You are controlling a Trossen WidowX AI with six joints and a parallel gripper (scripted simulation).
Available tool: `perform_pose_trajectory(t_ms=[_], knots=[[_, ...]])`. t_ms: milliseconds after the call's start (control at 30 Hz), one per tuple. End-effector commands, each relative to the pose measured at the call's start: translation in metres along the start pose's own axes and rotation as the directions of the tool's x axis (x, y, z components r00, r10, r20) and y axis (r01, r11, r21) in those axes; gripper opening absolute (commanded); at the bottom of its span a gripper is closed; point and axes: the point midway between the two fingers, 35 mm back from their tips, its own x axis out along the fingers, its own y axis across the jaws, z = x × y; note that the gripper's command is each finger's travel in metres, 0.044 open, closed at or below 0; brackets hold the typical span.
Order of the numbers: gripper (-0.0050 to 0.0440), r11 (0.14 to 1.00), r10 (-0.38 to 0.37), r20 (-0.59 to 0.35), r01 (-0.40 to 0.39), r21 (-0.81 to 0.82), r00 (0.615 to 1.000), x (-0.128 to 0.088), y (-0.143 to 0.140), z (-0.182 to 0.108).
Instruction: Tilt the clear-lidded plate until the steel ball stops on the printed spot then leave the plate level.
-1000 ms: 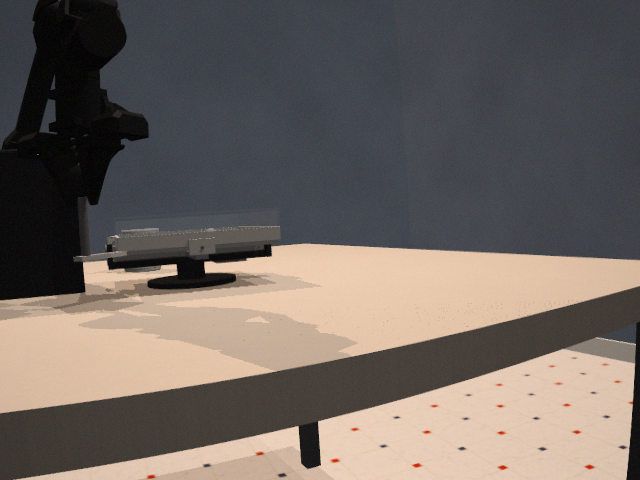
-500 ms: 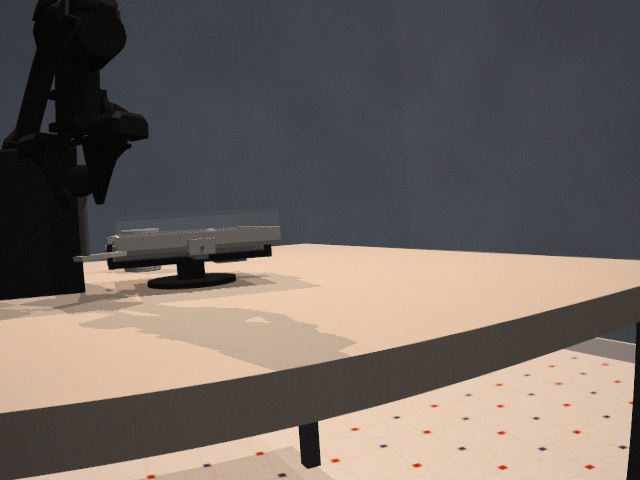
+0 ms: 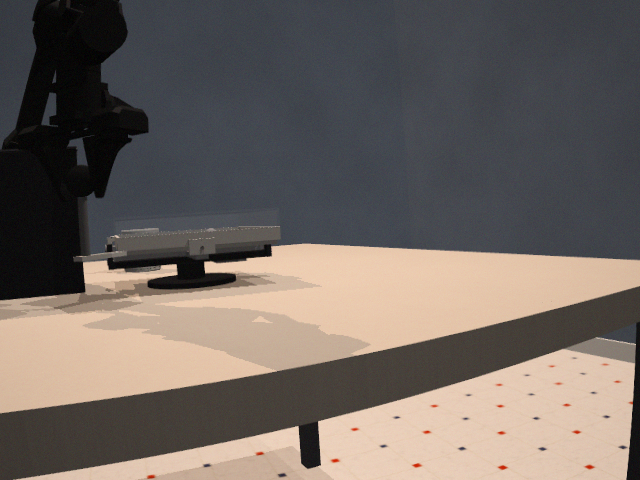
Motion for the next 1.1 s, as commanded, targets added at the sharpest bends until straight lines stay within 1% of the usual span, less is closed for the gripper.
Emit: perform_pose_trajectory(t_ms=[0, 167, 233, 733, 800, 967, 1067], knots=[[0.0300, 1.000, -0.003, -0.007, 0.003, -0.002, 1.000, -0.009, -0.001, -0.001], [0.0300, 1.000, -0.003, -0.007, 0.003, -0.002, 1.000, -0.017, -0.001, -0.001], [0.0300, 1.000, -0.003, -0.007, 0.003, -0.002, 1.000, -0.017, -0.001, -0.001], [0.0300, 1.000, -0.003, -0.007, 0.003, -0.002, 1.000, -0.042, -0.001, -0.001], [0.0300, 1.000, -0.003, -0.007, 0.003, -0.002, 1.000, -0.042, -0.001, -0.001], [0.0300, 1.000, -0.003, -0.007, 0.003, -0.002, 1.000, -0.050, -0.001, -0.001], [0.0300, 1.000, -0.003, -0.007, 0.003, -0.002, 1.000, -0.050, -0.001, -0.001]])
